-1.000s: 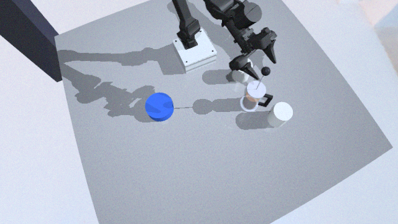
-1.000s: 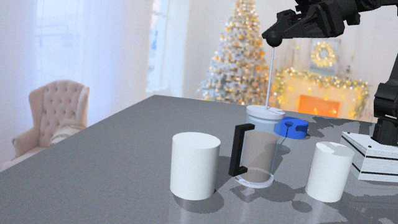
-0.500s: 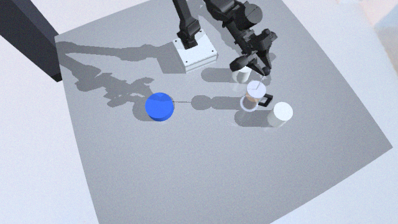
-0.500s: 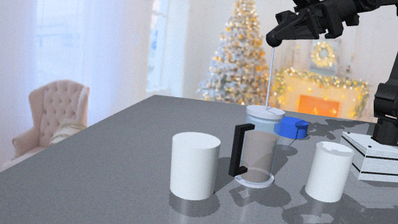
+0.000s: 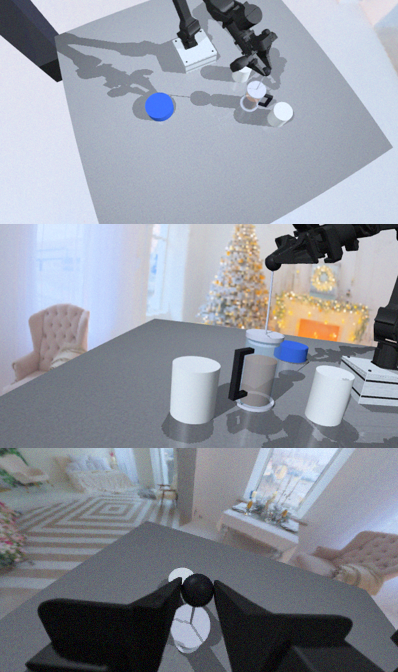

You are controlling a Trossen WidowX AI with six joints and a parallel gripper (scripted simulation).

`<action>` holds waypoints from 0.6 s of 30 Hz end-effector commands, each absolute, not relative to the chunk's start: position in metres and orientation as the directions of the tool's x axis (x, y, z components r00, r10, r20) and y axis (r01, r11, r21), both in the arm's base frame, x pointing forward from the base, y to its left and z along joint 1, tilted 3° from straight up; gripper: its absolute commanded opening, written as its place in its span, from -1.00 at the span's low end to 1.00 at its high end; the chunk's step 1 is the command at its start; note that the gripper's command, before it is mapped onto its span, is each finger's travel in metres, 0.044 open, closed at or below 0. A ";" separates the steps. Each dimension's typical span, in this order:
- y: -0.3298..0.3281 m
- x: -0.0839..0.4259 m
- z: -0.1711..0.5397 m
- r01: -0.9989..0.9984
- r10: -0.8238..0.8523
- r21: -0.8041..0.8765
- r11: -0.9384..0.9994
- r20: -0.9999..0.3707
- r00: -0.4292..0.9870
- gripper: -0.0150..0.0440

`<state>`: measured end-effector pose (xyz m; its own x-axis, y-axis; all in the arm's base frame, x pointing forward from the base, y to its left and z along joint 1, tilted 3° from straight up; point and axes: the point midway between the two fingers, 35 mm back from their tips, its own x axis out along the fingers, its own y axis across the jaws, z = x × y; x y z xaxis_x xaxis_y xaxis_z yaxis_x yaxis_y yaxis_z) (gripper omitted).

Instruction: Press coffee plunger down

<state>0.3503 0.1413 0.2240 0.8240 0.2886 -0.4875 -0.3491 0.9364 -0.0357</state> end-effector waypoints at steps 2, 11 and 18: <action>0.142 0.352 0.213 -0.352 0.287 -0.039 0.935 -0.497 0.819 -0.05; 0.142 0.355 0.198 -0.352 0.287 -0.039 0.935 -0.497 0.819 -0.05; 0.143 0.357 0.187 -0.352 0.287 -0.039 0.935 -0.497 0.819 -0.05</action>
<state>0.3585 0.1436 0.2134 0.8466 0.2982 -0.4409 -0.3476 0.9370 -0.0337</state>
